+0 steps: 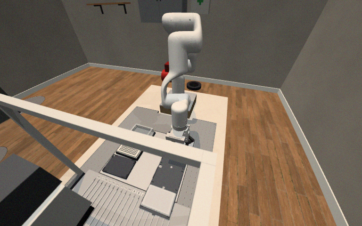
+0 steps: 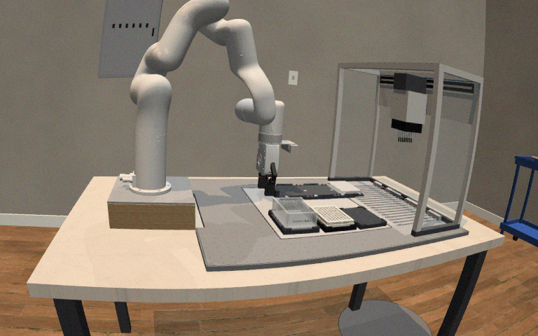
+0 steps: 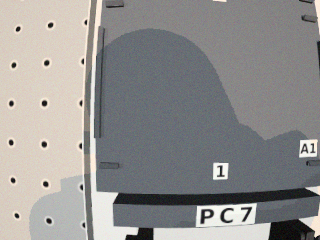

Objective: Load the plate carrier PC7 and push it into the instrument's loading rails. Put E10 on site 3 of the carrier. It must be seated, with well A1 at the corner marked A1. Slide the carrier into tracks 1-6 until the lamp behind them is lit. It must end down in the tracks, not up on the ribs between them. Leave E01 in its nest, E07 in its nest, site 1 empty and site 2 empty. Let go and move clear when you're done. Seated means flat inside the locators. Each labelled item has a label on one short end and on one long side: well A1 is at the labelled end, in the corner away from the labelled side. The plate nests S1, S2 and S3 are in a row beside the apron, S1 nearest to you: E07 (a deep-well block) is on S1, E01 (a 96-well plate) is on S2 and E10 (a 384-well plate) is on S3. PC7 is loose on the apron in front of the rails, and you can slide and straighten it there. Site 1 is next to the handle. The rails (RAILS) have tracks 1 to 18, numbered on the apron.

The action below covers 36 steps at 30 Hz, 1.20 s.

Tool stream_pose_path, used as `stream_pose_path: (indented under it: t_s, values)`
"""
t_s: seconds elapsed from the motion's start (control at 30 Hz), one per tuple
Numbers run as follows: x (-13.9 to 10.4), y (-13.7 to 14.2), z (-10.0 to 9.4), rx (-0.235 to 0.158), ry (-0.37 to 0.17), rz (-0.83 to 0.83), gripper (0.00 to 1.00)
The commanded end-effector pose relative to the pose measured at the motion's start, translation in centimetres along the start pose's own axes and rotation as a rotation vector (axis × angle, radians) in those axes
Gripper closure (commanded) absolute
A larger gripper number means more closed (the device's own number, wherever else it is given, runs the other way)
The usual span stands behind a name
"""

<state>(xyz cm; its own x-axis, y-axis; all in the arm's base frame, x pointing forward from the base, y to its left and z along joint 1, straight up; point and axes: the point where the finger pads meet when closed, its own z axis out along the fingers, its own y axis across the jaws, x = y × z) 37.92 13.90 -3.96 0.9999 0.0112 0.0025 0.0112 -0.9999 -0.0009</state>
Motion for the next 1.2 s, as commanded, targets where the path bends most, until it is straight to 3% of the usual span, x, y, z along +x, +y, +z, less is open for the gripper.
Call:
stream_pose_path:
  t_s: [0.0,1.17]
  values:
    - [0.3,0.0,-0.1,0.001,0.003,0.000,0.19]
    - [3.4,0.0,-0.1,0.001,0.004,0.000,0.19]
